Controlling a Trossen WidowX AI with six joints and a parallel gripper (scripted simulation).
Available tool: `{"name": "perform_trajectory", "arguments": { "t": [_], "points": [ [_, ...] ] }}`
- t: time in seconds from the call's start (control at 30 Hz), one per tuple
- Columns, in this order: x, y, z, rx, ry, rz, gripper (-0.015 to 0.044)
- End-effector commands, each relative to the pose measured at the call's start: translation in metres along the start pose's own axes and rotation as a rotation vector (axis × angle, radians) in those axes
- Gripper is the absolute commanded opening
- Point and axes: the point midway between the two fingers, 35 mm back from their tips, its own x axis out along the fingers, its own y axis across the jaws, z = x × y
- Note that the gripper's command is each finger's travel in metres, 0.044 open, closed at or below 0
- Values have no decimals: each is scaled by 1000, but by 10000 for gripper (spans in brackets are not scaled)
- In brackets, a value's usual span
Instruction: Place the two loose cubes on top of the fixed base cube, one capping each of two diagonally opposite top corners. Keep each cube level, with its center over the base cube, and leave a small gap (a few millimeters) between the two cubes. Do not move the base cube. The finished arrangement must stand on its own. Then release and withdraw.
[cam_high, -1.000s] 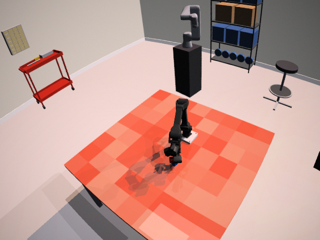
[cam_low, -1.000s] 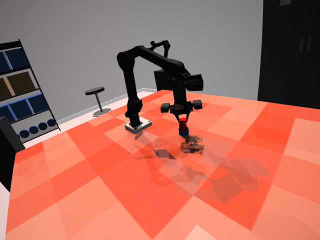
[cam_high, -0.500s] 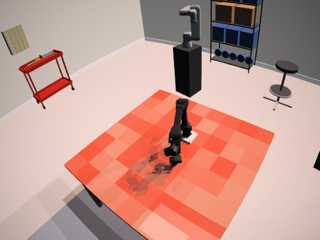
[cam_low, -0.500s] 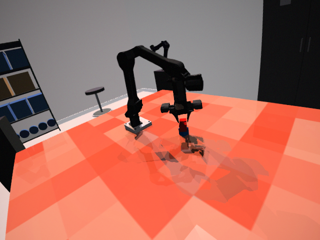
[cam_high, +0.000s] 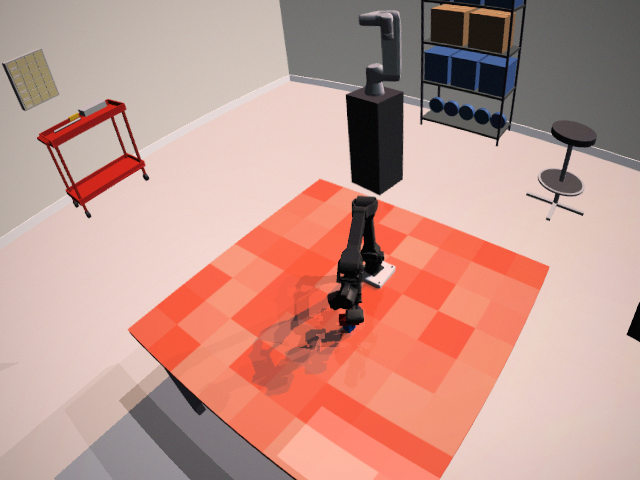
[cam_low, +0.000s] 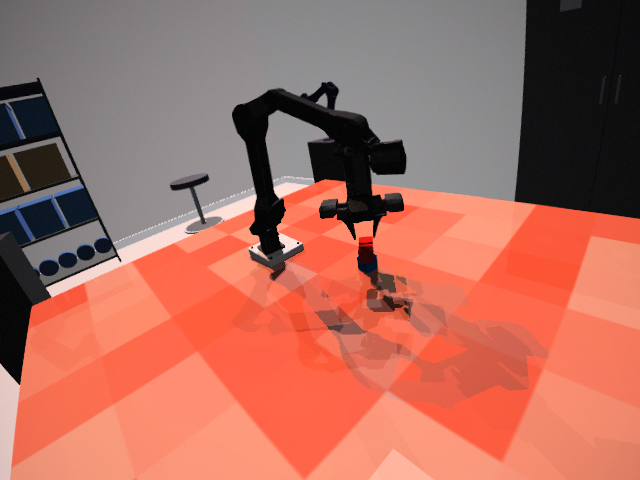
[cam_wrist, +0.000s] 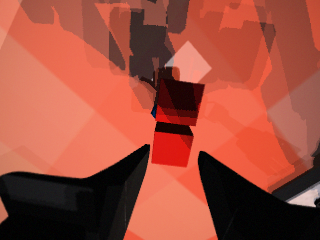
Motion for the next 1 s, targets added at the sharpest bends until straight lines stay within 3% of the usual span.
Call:
{"name": "perform_trajectory", "arguments": {
  "t": [0.0, 0.97],
  "points": [
    [-8, 2, 1, 3, -4, 12, 205],
    [-47, 1, 0, 3, -4, 12, 205]
  ]
}}
